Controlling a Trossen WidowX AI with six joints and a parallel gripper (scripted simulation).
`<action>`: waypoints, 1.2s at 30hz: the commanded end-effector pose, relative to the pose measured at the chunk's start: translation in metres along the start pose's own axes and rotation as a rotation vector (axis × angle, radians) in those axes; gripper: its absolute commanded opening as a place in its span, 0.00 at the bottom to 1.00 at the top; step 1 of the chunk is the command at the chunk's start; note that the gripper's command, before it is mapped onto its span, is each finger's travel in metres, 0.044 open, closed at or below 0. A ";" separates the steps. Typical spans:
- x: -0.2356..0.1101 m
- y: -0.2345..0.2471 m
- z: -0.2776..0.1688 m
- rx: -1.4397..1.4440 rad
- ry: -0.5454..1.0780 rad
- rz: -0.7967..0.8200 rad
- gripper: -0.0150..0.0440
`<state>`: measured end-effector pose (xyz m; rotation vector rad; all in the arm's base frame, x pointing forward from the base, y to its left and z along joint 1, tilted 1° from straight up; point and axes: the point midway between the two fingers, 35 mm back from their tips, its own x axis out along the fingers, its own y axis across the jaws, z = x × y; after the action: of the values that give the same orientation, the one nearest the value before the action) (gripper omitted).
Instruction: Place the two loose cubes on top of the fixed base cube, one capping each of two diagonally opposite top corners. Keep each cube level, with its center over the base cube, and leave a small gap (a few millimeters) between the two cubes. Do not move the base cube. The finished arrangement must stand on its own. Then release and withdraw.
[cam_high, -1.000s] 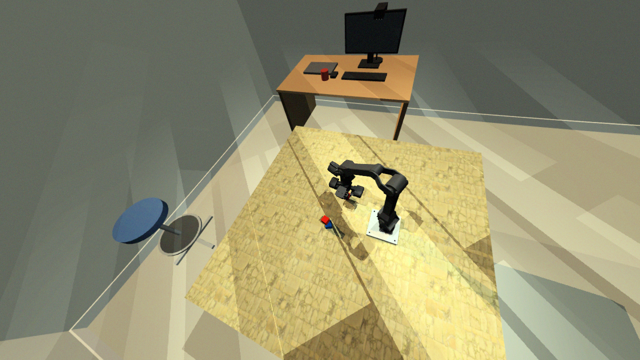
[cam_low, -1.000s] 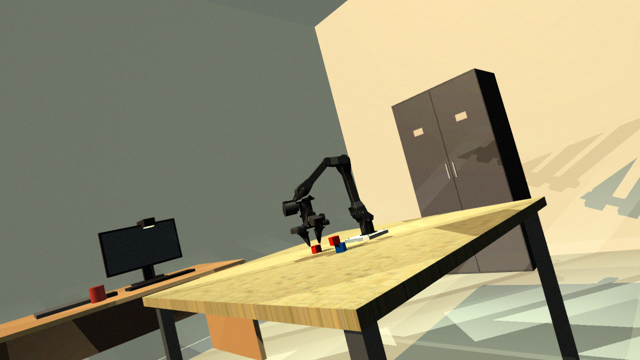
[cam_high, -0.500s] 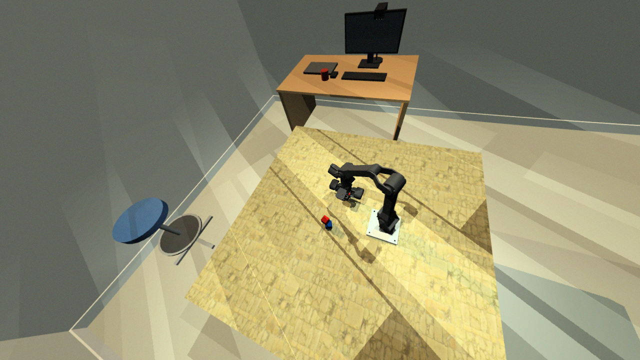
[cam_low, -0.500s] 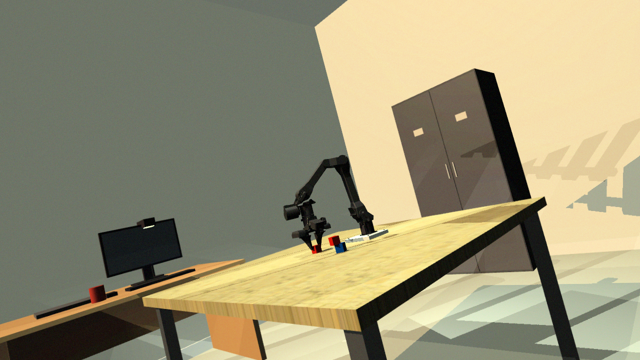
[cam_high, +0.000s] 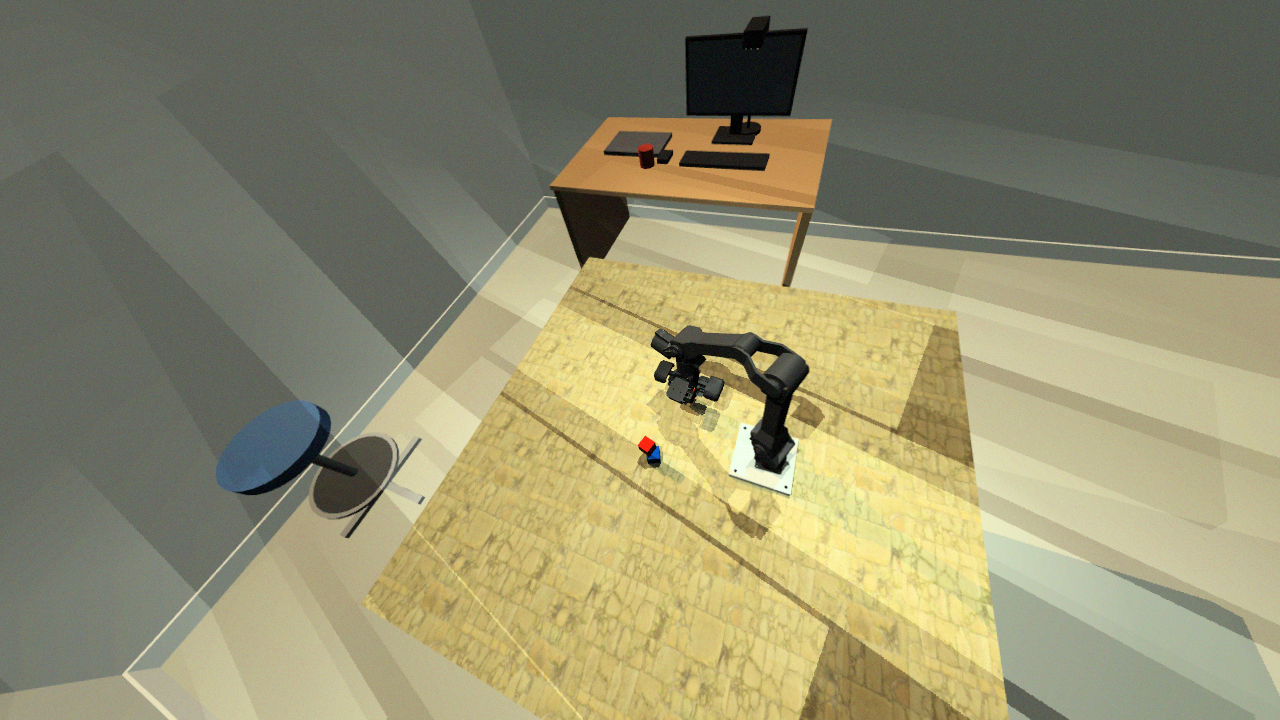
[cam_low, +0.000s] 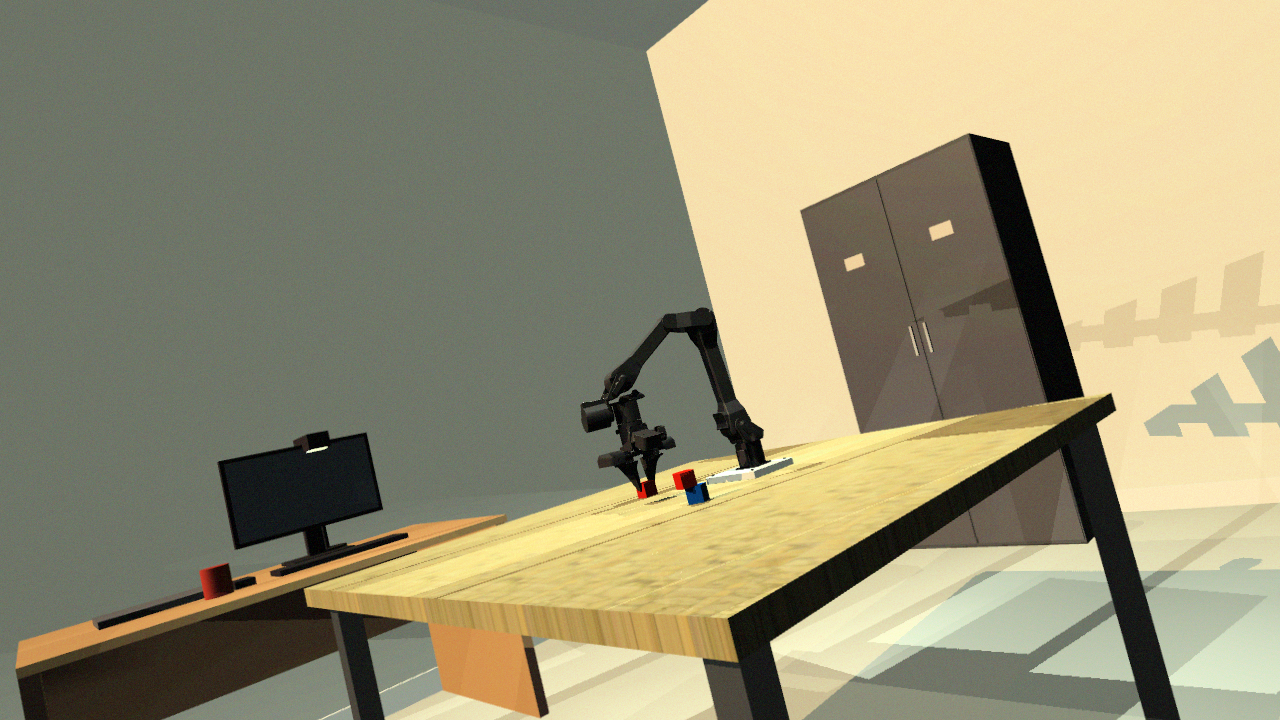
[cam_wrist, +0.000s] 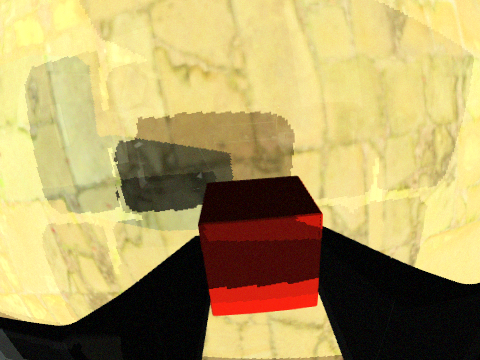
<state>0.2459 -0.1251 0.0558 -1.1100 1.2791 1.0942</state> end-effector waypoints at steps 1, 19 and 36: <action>-0.014 -0.004 -0.001 -0.002 0.006 -0.010 0.43; -0.071 -0.002 -0.001 -0.002 0.006 -0.010 0.43; -0.091 -0.006 0.020 0.182 0.003 -0.010 0.43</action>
<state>0.2510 -0.1108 0.1457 -1.0233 1.3212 0.9973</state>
